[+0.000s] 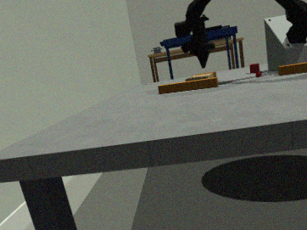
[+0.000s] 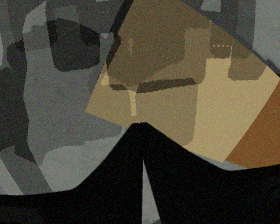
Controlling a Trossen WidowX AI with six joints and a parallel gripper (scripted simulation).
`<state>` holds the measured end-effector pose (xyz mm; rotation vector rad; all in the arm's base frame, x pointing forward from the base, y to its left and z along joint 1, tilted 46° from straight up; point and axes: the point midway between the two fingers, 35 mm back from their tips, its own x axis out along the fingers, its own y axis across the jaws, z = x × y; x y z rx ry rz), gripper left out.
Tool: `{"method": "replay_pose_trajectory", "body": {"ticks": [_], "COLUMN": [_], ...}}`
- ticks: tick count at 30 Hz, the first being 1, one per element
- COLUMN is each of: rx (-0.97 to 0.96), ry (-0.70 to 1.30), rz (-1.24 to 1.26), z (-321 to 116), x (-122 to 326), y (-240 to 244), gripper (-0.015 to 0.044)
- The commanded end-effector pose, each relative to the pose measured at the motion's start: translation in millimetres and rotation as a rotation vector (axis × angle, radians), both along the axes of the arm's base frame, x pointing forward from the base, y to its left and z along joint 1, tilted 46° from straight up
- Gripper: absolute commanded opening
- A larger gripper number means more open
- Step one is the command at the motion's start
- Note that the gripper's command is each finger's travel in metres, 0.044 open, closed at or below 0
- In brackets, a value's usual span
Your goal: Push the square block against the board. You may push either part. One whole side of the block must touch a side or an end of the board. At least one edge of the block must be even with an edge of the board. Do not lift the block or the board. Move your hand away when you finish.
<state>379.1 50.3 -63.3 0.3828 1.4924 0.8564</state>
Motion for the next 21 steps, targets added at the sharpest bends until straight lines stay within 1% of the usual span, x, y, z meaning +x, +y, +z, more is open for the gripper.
{"method": "replay_pose_trajectory", "body": {"ticks": [1,17,21], "rx": [-0.022,-0.096,-0.103], "ry": [0.084,0.475,0.512], "rz": [-0.084,-0.47,-0.505], "z": [-3,-18,-19], "x": [-9,-53,-57], "y": [-5,-25,-27], "gripper": [0.0,0.0,0.0]}}
